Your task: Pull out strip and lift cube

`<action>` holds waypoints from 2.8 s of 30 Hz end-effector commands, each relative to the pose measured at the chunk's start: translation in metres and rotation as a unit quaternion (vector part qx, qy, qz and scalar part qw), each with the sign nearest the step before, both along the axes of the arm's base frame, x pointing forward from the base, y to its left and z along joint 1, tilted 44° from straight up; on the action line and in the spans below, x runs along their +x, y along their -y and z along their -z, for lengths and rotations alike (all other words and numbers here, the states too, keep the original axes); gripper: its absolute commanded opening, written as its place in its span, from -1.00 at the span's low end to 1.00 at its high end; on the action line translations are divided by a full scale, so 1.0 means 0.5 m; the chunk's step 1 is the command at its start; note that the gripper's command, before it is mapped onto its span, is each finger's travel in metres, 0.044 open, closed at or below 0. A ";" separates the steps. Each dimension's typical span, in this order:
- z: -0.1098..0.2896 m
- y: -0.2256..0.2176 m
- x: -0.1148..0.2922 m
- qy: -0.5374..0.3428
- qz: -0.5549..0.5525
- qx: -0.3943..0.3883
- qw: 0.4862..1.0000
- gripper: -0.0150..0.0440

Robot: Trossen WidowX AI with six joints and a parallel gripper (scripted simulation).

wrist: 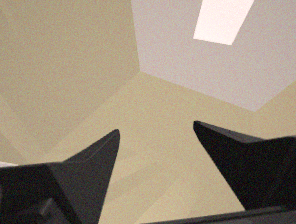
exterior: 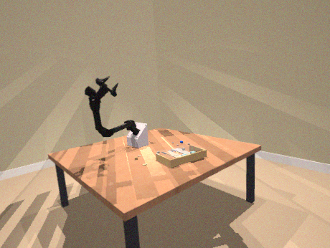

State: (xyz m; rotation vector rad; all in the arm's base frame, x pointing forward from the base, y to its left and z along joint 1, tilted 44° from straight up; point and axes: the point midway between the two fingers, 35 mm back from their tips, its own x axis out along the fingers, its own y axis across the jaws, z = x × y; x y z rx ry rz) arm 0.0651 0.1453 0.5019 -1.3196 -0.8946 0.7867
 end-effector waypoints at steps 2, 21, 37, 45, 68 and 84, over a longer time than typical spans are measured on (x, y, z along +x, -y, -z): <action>0.008 -0.016 0.001 -0.009 0.010 -0.001 1.000 0.86; 0.394 -0.253 0.271 -0.233 0.328 0.043 0.914 0.86; 0.822 0.013 0.484 -0.342 0.596 0.188 0.702 0.86; 0.877 0.080 0.482 -0.348 0.631 0.215 0.660 0.86; 0.940 0.035 0.560 -0.401 0.677 0.199 0.585 0.15; 1.125 0.021 0.653 -0.441 0.814 0.174 0.337 -0.49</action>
